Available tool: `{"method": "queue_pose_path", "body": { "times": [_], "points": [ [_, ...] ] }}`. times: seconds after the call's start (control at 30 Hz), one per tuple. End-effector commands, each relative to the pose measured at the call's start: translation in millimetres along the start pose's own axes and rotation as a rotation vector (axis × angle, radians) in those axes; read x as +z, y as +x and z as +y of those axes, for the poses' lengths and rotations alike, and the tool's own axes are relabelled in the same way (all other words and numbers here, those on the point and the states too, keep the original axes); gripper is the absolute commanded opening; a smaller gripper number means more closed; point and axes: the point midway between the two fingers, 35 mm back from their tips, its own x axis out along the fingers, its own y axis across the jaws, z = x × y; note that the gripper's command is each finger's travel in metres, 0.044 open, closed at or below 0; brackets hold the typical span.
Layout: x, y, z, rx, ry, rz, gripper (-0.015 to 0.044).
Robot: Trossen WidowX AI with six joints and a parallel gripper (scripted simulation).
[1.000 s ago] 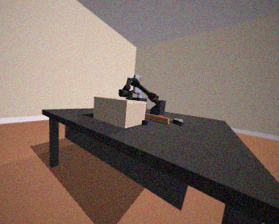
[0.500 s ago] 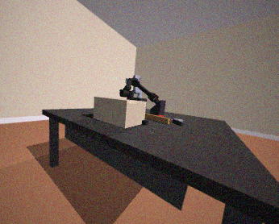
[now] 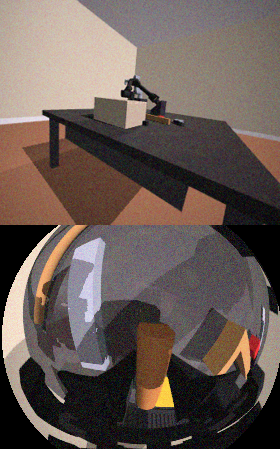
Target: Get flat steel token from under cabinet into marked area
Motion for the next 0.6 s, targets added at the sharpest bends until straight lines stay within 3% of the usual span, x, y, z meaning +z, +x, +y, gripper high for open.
{"method": "queue_pose_path", "body": {
  "times": [0.0, 0.57],
  "points": [
    [7, 1, 1, -0.003, -0.001, -0.003, 0.0000],
    [24, 1, 1, -0.003, -0.002, -0.003, 0.0000]
  ]
}}
